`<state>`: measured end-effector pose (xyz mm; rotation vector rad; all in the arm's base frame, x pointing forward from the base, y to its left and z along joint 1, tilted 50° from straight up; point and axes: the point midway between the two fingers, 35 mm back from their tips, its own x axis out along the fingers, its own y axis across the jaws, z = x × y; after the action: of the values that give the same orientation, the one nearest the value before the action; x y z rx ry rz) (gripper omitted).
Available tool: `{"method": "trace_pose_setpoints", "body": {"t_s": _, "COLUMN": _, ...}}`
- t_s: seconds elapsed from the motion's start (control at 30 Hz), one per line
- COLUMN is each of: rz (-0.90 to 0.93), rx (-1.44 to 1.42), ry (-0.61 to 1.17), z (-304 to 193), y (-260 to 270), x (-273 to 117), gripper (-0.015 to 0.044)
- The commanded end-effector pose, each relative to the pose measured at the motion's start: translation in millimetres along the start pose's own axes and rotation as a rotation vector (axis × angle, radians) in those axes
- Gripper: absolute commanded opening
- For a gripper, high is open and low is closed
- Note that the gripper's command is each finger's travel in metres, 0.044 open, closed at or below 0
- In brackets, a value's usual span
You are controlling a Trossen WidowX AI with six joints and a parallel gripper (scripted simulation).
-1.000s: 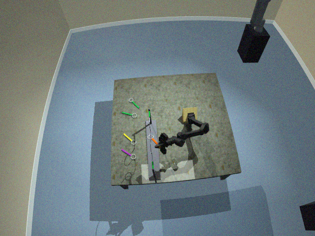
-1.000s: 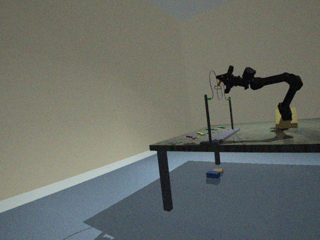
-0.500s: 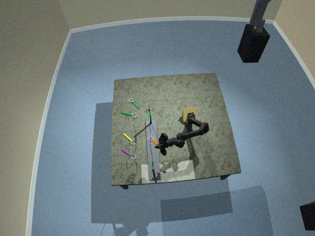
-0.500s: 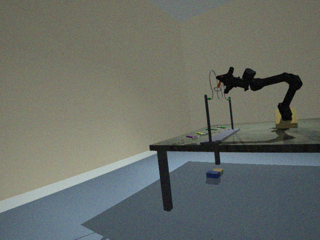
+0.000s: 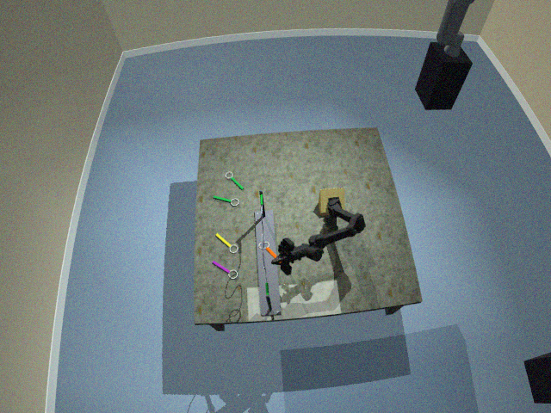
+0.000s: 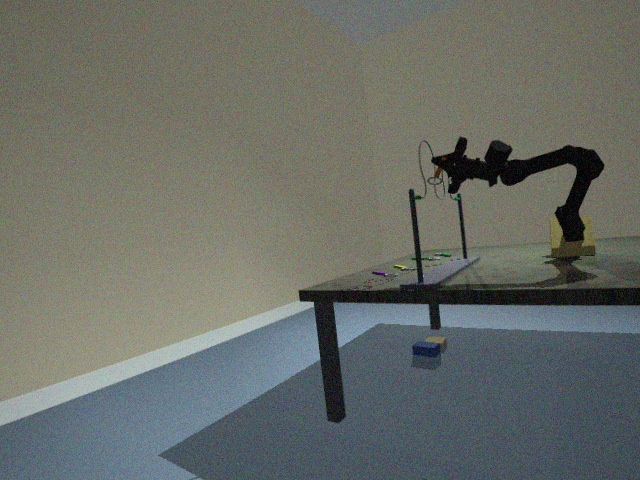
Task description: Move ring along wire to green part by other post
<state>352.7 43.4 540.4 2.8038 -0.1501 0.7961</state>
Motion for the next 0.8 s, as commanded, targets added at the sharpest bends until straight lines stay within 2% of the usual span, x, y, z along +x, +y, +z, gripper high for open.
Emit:
{"method": "trace_pose_setpoints", "body": {"t_s": 0.0, "rz": -0.034, "rx": -0.048, "ry": 0.003, "z": 2.3, "y": -11.8, "x": -1.4, "gripper": -0.015}}
{"method": "trace_pose_setpoints", "body": {"t_s": 0.77, "rz": -0.281, "rx": -0.476, "ry": 0.063, "z": 21.0, "y": -80.7, "x": -22.1, "gripper": -0.015}}
